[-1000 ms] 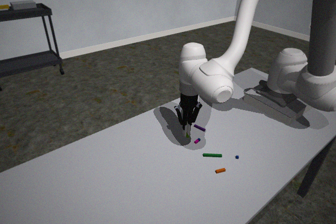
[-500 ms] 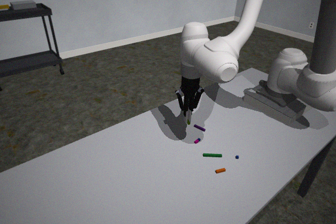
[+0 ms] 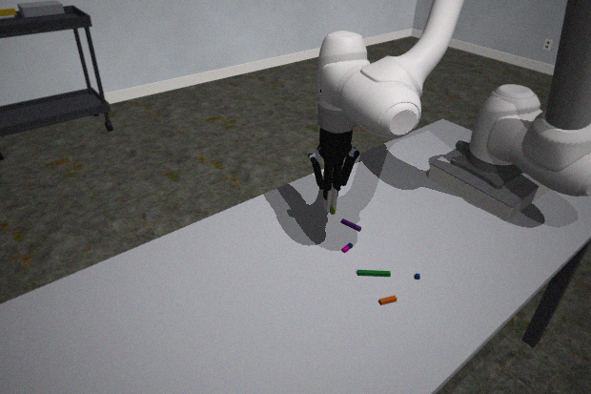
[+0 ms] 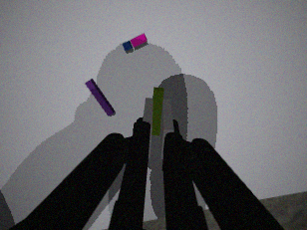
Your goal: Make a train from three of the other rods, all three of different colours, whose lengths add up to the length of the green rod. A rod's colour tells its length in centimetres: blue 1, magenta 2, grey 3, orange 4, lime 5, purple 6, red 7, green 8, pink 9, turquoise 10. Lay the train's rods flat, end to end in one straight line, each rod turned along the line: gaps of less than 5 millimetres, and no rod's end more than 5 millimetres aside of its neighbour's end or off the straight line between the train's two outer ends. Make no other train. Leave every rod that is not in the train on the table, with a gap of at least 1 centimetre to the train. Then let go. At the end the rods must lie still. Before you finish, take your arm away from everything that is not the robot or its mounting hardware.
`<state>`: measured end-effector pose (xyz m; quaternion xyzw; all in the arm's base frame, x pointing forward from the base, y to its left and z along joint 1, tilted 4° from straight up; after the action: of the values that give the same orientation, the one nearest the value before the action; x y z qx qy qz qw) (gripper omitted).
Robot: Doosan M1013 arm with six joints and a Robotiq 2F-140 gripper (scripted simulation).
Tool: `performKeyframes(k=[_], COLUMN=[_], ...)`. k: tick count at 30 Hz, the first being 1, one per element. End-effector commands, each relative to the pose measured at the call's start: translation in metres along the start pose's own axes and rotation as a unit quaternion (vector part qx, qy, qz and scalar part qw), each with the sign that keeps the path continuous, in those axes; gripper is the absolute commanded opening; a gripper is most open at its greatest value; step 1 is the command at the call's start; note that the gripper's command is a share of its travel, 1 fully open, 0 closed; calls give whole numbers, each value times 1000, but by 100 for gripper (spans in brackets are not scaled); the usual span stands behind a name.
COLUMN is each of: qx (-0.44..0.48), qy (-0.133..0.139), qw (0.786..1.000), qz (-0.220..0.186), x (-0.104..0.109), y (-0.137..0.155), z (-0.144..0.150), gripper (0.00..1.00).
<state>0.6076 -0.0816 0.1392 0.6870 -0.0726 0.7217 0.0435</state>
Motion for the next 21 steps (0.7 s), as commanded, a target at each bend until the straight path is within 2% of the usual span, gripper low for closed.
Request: performKeyframes(k=[1, 4, 14, 16, 17, 21], qx=[-21, -98, -246, -246, -289, -342], qy=[0, 0, 0, 0, 0, 0], qw=[1000, 995, 969, 969, 957, 940], qz=[0, 0, 0, 0, 0, 0], x=[0, 0, 0, 0, 0, 0], y=[-3, -13, -34, -34, -41, -48], z=[1, 3, 8, 8, 9, 10], gripper=[3, 3, 3, 3, 3, 3])
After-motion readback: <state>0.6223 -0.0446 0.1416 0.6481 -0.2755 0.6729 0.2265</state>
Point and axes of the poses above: the point where the finger pads meet when closed, its own x axis back along the fingers, its own z axis across the jaws, y = z × x, the point moved 4 cm from there along x, back along the fingers, and after that the axes turned 8 degrees about x, right-handed, at the moved point
